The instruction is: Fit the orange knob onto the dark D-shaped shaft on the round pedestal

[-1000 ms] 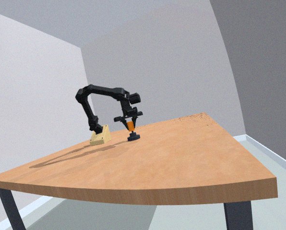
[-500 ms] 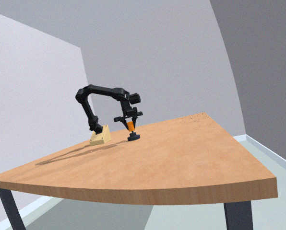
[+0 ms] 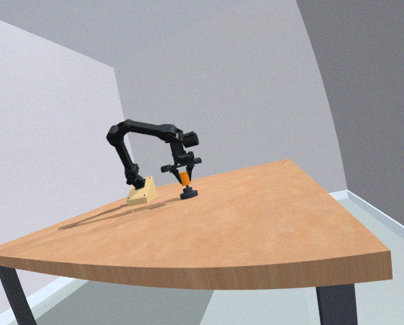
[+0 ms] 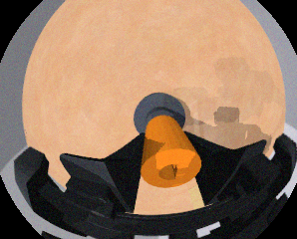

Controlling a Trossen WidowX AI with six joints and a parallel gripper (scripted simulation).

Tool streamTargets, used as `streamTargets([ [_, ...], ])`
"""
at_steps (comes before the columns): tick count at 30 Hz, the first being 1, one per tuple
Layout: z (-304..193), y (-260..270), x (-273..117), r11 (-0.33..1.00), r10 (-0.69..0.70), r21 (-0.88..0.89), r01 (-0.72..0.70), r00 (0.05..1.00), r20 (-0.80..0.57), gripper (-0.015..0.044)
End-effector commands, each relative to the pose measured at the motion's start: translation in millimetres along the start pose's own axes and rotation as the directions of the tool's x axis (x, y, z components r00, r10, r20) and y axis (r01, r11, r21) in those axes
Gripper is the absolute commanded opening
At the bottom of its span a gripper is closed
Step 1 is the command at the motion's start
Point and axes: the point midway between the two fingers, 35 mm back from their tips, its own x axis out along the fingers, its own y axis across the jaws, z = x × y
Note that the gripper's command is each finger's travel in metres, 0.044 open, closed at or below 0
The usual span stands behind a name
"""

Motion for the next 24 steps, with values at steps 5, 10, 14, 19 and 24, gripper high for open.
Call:
streamTargets([
  [5, 0.7, 0.5, 0.6, 1.0, 0.001, -0.029, -0.001, 1.0, 0.001, 0.0],
  [10, 1.2, 0.8, 2.9, 1.0, 0.001, -0.026, -0.001, 1.0, 0.001, 0.0],
  [14, 0.9, 0.9, 7.3, 1.0, 0.001, 0.009, -0.001, 1.0, 0.001, 0.0],
  [19, 0.1, 0.6, 11.9, 0.999, 0.001, 0.043, -0.001, 1.0, 0.001, 0.0],
  [24, -0.5, 0.0, 15.6, 0.998, 0.001, 0.07, -0.001, 1.0, 0.001, 0.0],
])
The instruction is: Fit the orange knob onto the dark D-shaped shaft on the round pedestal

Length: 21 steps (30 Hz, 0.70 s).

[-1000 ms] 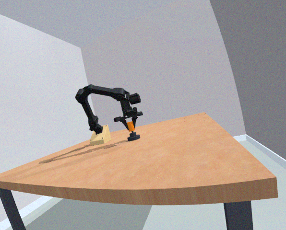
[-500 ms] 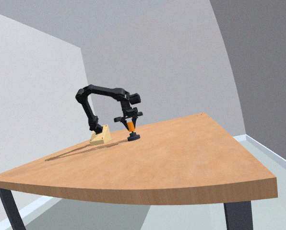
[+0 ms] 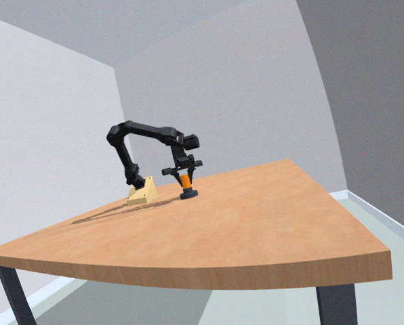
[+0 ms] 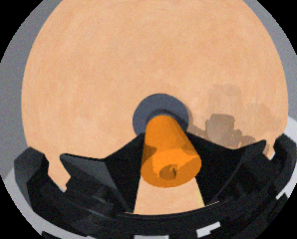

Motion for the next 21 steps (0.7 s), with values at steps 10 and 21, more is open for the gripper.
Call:
streamTargets([
  [10, -0.2, -0.2, 0.6, 1.0, 0.0, 0.002, 0.0, 1.0, 0.0, 0.0052],
  [21, -0.2, -0.2, 0.6, 1.0, 0.0, 0.002, 0.0, 1.0, 0.0, 0.0341],
])
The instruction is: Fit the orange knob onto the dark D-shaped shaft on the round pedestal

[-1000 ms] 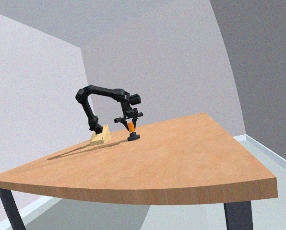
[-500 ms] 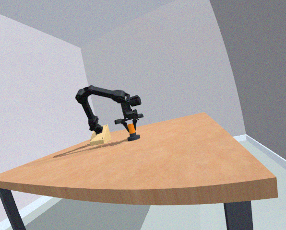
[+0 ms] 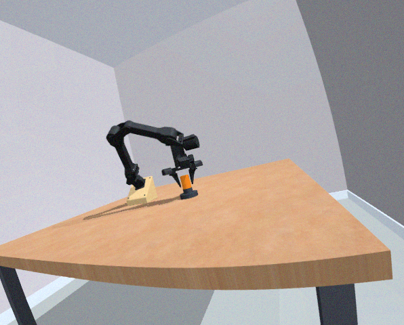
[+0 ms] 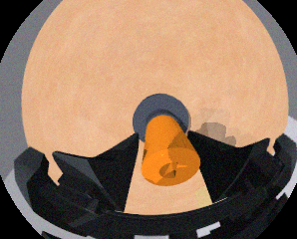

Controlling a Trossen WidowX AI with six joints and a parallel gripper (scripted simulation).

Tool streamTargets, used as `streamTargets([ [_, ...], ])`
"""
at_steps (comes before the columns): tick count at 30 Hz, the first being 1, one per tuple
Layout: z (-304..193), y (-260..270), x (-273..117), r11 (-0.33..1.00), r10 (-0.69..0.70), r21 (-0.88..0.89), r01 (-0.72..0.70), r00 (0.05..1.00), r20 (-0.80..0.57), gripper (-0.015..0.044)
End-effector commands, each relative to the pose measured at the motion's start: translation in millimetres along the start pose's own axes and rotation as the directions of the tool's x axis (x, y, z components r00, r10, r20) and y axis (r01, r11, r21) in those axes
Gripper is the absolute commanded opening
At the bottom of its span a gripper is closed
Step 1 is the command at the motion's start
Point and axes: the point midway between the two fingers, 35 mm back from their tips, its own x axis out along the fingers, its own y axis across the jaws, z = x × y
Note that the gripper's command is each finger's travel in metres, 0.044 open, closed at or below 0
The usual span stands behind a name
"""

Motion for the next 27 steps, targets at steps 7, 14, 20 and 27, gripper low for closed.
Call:
streamTargets([
  [7, 0.1, -0.2, 0.0, 1.0, -0.001, 0.0, 0.001, 1.0, 0.0, 0.044],
  [14, 1.3, 4.1, -38.9, 1.0, 0.003, -0.001, -0.003, 1.0, -0.005, 0.044],
  [20, -0.5, 0.6, -95.2, 1.0, 0.001, -0.001, -0.001, 1.0, -0.004, 0.044],
  [27, 0.9, 5.4, -95.1, 1.0, 0.002, -0.001, -0.002, 1.0, -0.004, 0.044],
])
